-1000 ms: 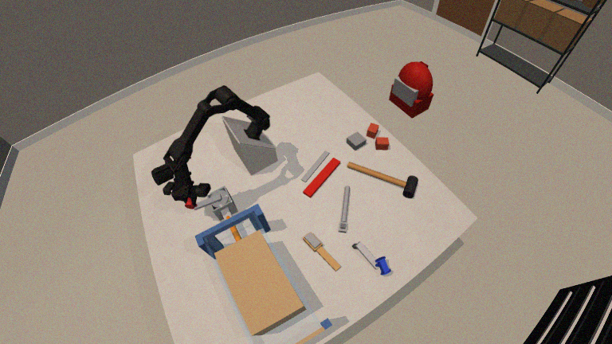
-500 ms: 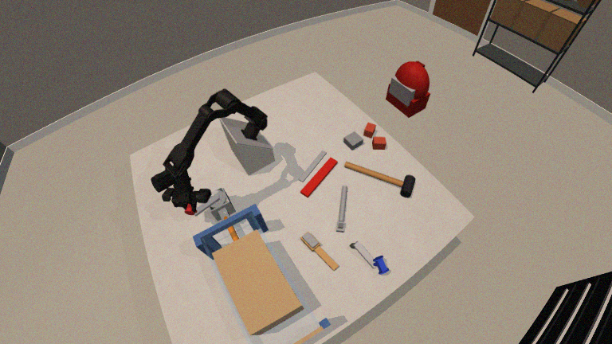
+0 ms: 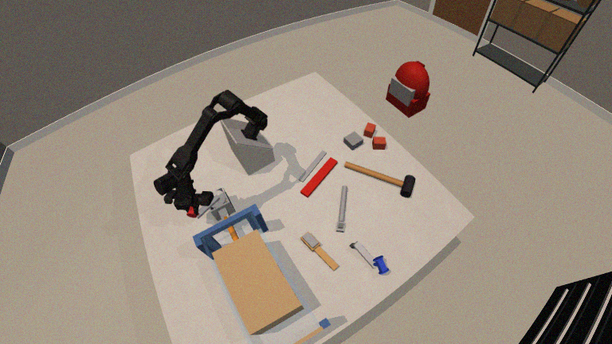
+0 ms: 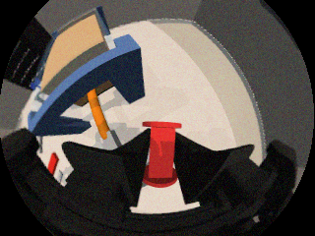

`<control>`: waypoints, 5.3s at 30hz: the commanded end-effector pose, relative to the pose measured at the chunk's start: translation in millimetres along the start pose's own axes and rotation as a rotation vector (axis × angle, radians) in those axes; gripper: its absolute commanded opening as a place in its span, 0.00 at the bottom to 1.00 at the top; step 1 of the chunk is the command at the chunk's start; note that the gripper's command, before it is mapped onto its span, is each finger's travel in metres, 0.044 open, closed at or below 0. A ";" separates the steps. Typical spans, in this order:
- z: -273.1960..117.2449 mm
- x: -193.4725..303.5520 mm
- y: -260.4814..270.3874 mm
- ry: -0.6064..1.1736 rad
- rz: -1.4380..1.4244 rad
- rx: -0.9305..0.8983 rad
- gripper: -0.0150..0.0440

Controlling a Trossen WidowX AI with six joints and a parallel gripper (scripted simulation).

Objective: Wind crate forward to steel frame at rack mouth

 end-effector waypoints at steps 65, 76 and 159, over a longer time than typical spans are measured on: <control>2.8 -19.3 106.1 -0.004 -0.017 -0.048 0.25; -1.2 -13.2 120.8 -0.003 -0.017 -0.049 0.25; -47.7 78.9 167.3 0.004 -0.012 -0.050 0.25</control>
Point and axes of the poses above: the point midway between the two fingers, 35 mm back from their tips, its own z axis out along the fingers, its own y axis across the jaws, x = y × z, the point moved 7 cm from there along -z, back along the fingers, and after that the axes turned 9 degrees about -z, right-handed, at the moved point
